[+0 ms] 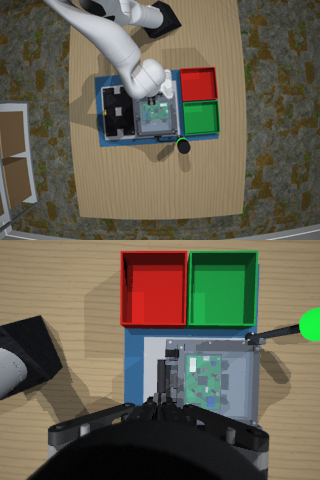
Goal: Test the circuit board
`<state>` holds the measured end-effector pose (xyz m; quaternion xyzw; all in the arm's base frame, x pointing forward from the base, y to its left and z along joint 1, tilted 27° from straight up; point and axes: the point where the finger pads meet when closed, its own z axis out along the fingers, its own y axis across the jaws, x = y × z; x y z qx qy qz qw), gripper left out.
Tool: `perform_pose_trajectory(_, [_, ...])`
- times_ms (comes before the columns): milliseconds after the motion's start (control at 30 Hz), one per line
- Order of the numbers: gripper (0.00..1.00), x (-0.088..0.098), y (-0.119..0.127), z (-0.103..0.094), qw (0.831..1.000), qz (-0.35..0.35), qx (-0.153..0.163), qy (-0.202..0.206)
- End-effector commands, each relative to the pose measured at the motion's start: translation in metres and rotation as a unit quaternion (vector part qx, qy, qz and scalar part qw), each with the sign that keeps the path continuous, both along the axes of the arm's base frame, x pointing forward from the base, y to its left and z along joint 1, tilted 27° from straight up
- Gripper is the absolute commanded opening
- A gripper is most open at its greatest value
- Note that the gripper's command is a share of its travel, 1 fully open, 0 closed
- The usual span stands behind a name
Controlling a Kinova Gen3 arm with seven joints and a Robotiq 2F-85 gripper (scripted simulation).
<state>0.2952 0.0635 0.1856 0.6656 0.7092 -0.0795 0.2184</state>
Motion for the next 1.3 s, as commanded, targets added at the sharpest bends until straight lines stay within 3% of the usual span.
perform_pose_trajectory(0, [0.00,0.000,0.002,0.000,1.000,0.002,0.001,0.000])
perform_pose_trajectory(233, [0.00,0.001,0.011,-0.004,1.000,0.002,0.001,0.000])
perform_pose_trajectory(600, [0.00,0.003,0.051,-0.021,1.000,0.002,0.001,0.000])
perform_pose_trajectory(1267, [0.00,0.006,0.055,-0.035,1.000,0.002,0.001,0.000])
